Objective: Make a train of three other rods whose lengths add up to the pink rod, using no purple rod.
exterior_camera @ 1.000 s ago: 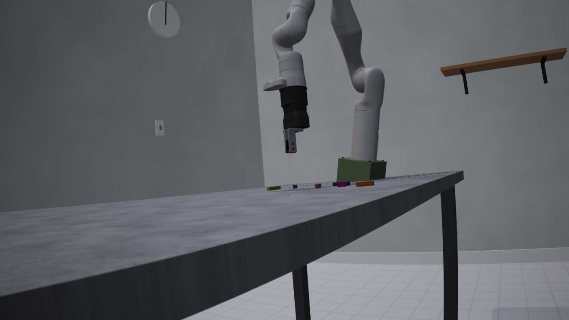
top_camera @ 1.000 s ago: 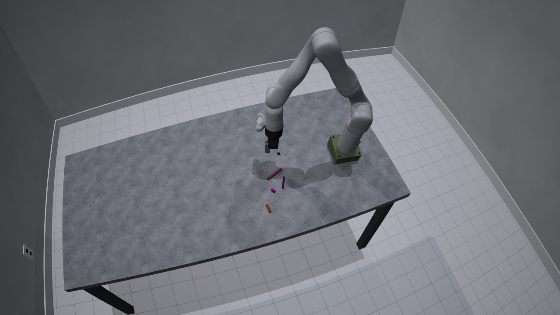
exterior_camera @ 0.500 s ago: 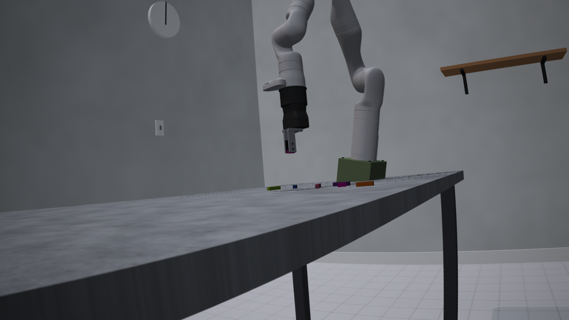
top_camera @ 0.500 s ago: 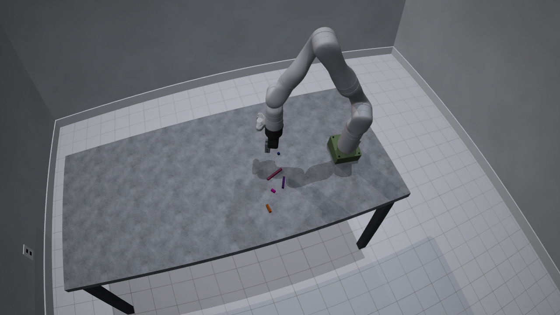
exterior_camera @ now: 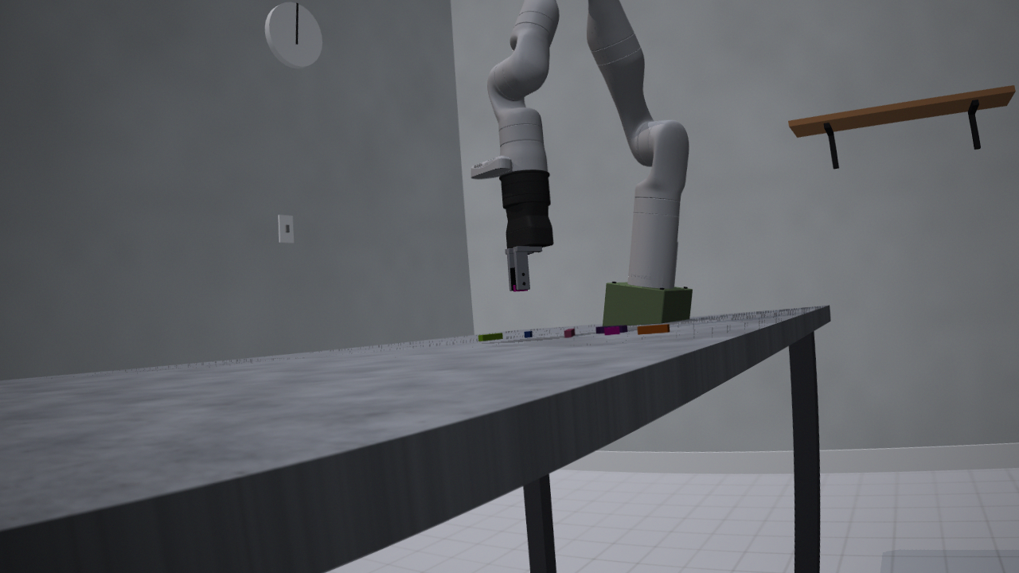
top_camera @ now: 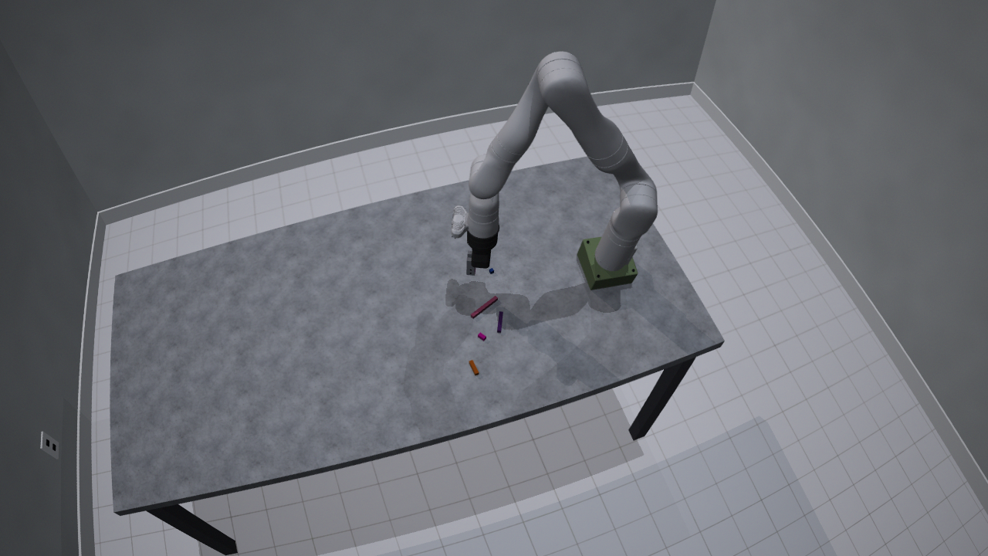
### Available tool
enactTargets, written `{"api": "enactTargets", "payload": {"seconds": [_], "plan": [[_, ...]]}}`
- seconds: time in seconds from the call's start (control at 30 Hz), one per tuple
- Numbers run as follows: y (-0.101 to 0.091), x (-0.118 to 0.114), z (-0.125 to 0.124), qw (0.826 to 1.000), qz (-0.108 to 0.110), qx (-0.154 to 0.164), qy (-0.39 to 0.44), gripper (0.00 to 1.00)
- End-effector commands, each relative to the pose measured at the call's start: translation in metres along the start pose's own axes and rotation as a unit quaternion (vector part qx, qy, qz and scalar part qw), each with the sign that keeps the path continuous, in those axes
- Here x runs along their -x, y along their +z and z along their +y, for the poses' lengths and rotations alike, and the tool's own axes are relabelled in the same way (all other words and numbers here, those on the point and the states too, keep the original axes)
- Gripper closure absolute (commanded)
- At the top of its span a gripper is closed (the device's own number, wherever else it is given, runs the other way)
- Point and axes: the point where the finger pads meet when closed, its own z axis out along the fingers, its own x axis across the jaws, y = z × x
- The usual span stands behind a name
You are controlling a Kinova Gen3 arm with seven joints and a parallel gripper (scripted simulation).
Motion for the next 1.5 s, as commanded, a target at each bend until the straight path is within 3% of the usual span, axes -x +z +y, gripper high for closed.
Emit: {"api": "enactTargets", "payload": {"seconds": [0.0,0.3,0.5,1.47], "plan": [[0.017,0.001,0.003,1.000,0.001,0.004,-0.008,0.76],[0.053,0.001,0.001,1.000,0.000,0.003,-0.009,0.76],[0.060,0.001,0.001,1.000,0.000,0.003,-0.009,0.76],[0.062,0.001,0.002,1.000,0.000,0.003,-0.009,0.76]]}}
